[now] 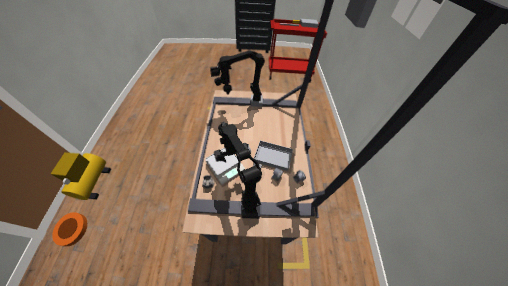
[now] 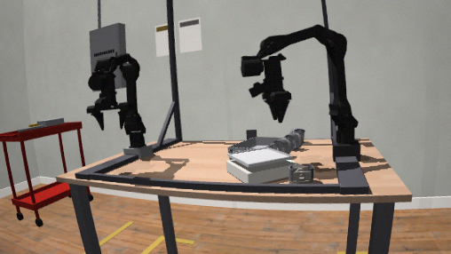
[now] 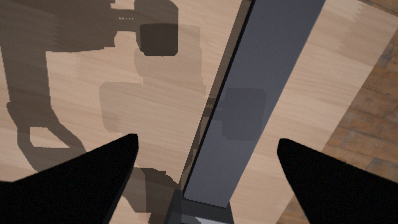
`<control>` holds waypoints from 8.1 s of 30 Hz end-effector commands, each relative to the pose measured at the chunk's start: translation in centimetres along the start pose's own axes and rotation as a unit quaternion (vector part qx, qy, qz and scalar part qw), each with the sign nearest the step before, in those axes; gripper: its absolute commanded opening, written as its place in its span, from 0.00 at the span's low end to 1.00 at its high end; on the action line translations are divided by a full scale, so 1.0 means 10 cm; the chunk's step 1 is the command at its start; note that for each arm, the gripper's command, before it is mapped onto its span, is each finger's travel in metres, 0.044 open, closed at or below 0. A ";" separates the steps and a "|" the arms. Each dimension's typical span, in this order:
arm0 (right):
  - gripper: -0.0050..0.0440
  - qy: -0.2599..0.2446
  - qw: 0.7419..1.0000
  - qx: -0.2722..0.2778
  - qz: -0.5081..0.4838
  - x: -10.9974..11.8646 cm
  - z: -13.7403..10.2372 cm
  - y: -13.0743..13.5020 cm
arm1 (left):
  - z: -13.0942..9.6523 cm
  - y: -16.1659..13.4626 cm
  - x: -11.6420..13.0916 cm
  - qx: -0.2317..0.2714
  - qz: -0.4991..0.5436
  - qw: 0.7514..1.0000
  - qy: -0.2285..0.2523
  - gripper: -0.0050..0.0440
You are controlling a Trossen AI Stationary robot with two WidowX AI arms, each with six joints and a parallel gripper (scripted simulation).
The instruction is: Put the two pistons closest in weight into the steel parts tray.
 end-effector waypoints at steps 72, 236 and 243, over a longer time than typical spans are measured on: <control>0.92 -0.016 1.000 0.003 0.001 -0.03 -0.08 -0.01 | -0.05 -1.12 0.89 0.048 -0.288 0.950 -0.110 0.87; 0.92 -0.016 1.000 0.003 0.001 -0.03 -0.08 -0.01 | 0.90 -1.18 0.67 0.071 -0.423 0.893 -0.135 0.43; 0.92 -0.016 1.000 0.003 0.001 -0.03 -0.08 -0.01 | 0.80 -1.18 0.68 0.071 -0.423 0.893 -0.135 0.43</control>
Point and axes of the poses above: on each arm, the point midway between the two fingers, 35 mm back from their tips, its own z axis out along the fingers, its own y axis across the jaws, x = y × z, the point moved 6 cm from there along -z, back along the fingers, and after that the axes turned 14 degrees about -z, right-handed, at the moved point
